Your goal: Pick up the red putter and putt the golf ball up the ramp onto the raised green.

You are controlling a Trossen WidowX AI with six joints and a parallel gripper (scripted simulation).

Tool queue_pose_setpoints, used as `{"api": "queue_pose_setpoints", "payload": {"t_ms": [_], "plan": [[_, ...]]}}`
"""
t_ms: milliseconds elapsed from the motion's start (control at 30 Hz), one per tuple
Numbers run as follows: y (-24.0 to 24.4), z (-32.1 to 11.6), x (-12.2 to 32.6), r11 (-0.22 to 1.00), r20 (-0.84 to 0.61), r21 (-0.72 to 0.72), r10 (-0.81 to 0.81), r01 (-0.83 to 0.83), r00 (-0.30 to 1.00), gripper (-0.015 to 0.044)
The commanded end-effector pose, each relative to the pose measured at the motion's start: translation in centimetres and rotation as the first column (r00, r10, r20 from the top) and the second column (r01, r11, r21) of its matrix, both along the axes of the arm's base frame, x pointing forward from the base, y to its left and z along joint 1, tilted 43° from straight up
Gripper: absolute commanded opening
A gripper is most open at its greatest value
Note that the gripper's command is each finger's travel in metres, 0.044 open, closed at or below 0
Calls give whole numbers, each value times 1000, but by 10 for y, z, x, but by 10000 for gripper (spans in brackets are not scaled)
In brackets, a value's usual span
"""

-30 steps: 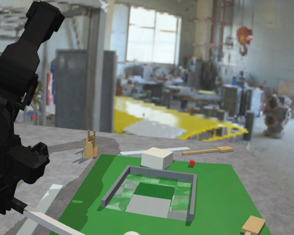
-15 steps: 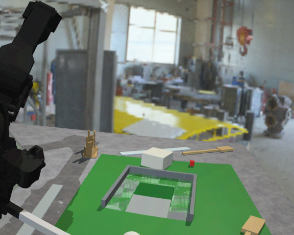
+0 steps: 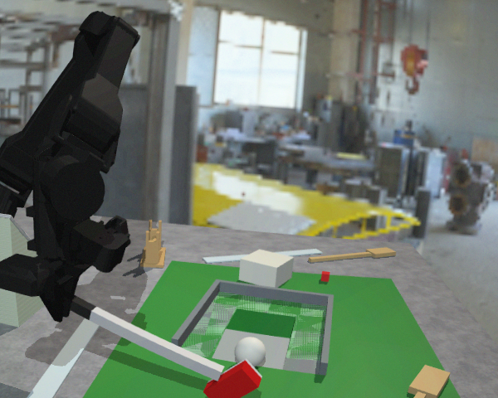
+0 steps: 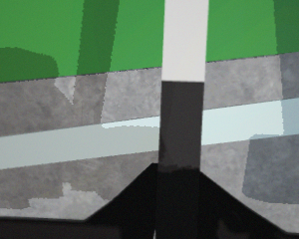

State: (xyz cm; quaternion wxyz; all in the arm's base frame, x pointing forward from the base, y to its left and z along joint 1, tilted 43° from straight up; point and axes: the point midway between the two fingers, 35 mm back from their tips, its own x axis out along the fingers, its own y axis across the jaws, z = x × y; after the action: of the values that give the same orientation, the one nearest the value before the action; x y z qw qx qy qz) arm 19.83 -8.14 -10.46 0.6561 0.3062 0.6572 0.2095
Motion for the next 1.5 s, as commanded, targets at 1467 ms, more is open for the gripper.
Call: {"api": "queue_pose_setpoints", "payload": {"t_ms": [1467], "plan": [[-31, 37, -2, 1000, 0, 0, -15, 15, 1000, 0]]}}
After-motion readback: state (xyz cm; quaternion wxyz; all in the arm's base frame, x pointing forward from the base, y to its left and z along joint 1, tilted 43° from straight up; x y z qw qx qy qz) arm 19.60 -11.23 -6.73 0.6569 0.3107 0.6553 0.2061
